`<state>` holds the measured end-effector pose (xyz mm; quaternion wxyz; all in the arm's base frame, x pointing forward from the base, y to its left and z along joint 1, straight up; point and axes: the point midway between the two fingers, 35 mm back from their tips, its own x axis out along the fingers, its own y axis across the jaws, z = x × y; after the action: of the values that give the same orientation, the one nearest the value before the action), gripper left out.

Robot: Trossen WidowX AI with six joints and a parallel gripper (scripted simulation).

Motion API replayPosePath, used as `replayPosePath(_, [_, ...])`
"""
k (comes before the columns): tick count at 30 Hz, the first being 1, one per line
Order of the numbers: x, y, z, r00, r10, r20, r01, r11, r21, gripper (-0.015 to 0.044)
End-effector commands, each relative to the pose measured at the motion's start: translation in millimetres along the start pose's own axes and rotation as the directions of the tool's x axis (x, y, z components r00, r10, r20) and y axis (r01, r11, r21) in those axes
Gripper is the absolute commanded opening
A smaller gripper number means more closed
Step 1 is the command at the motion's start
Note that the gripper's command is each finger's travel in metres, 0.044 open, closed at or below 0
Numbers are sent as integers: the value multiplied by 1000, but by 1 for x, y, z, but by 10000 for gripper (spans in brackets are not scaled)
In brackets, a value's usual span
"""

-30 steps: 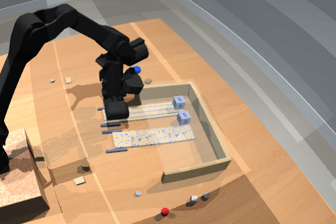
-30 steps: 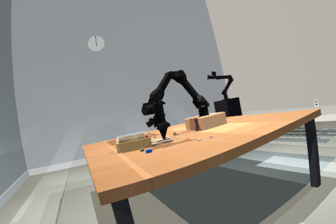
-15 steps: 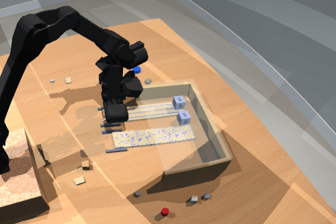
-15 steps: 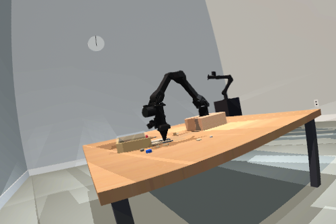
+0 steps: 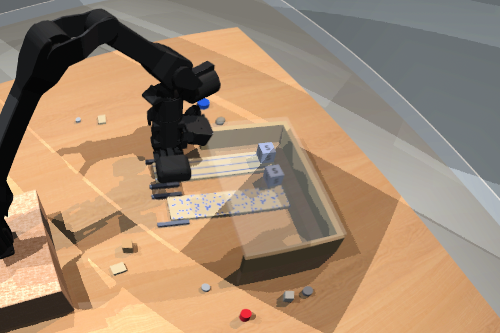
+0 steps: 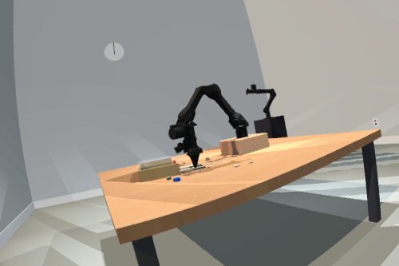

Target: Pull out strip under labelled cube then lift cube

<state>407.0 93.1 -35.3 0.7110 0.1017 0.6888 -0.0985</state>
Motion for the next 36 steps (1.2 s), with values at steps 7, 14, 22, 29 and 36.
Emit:
replayPosePath(7, [1,0,0,1000,3,-2,-3,1000,2,0])
replayPosePath(14, [2,0,0,1000,3,-2,-3,1000,2,0])
replayPosePath(22, [3,0,0,1000,3,-2,-3,1000,2,0])
replayPosePath(29, [4,0,0,1000,3,-2,-3,1000,2,0])
replayPosePath(36, [4,0,0,1000,3,-2,-3,1000,2,0])
